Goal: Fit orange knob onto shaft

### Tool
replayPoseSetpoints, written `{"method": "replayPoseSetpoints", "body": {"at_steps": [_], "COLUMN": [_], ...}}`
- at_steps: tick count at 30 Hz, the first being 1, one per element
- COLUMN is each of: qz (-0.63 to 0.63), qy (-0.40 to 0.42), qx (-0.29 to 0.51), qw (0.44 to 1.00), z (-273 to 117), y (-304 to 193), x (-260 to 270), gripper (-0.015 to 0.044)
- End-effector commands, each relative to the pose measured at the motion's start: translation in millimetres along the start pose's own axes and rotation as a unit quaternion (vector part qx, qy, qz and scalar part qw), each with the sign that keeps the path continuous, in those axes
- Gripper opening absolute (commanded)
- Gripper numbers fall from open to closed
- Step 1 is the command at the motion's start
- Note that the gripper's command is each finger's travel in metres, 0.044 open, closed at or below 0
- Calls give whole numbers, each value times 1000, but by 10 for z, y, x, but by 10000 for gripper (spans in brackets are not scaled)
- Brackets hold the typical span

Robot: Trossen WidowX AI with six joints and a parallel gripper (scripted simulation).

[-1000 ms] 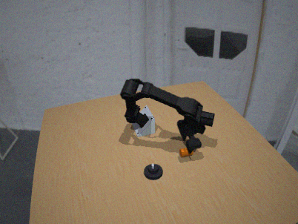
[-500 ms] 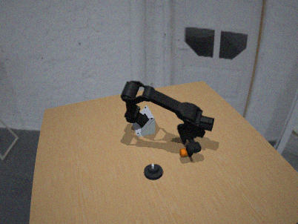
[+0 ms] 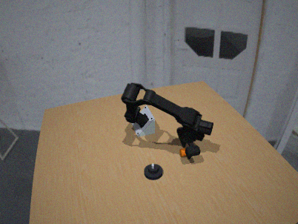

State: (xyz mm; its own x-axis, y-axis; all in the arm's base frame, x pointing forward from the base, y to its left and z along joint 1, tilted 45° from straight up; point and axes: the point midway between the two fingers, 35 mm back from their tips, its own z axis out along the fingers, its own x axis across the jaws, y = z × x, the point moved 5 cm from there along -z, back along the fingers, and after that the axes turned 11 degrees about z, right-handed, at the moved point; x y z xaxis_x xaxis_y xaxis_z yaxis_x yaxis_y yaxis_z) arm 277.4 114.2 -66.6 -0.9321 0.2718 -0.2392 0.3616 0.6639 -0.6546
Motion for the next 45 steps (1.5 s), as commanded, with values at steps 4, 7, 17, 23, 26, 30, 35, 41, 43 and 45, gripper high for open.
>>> {"method": "replayPoseSetpoints", "body": {"at_steps": [4, 7, 17, 23, 26, 30, 35, 41, 43, 45], "qz": [-2, -2, -2, -2, -2, -2, 39, 140, 173, 194], "qy": [-1, -1, -1, -1, -1, -1, -1, -1, -1, -1], "qx": [1, 1, 1, 1, 1, 1, 1, 0, 0, 0], "qw": [1000, 1000, 1000, 1000, 1000, 1000, 999, 990, 985, 981], "z": [13, 13, 13, 8, -63, -138, -138, -138, -138, -138], "y": [-3, -3, -3, -3, -1, -1, -1, -2, -2, -2], "x": [2, 2, 2, 2, 2, 4, 4, 3, 3, 3], "gripper": [256, 240, 200, 180, 180, 180, 180, 180, 180, 180]}}
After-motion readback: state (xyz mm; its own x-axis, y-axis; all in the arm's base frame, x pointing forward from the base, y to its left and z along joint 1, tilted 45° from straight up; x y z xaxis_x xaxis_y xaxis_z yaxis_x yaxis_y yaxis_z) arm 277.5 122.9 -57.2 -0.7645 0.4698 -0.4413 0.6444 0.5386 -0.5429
